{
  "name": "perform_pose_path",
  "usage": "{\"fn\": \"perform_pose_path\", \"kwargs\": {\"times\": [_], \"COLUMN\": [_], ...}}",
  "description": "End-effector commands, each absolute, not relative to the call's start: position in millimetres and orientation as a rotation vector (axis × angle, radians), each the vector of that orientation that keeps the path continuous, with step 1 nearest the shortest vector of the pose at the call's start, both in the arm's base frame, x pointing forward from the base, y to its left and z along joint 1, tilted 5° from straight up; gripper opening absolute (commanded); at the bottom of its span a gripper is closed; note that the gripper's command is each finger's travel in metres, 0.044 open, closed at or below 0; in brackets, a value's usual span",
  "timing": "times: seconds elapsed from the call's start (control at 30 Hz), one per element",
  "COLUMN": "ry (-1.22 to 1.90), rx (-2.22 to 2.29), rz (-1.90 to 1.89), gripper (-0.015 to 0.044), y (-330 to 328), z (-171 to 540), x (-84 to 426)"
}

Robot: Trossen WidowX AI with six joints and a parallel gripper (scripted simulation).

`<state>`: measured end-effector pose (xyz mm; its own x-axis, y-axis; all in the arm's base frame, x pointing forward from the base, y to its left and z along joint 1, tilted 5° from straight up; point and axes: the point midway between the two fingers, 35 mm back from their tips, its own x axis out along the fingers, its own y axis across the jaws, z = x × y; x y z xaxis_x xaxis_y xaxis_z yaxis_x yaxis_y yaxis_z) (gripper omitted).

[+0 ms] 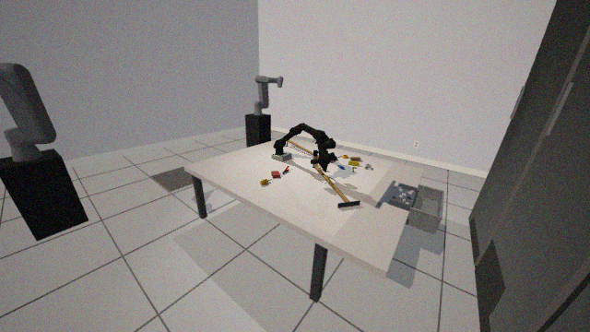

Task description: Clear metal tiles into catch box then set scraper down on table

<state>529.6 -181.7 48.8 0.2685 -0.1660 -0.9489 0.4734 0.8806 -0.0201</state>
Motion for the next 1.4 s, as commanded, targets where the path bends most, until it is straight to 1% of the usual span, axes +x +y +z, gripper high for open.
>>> {"fn": "perform_pose_path", "kwargs": {"times": [0.0,0.5,1.37], "ry": [1.229,1.176,1.173], "rx": [0.279,0.194,0.195], "rz": [-0.431,-0.386,-0.382], "gripper": [0.0000,0.0000,0.0000], "y": [-185.2,-206.4,-210.9], "z": [55.1,103.4,43.7], "x": [525.2,503.1,507.0]}}
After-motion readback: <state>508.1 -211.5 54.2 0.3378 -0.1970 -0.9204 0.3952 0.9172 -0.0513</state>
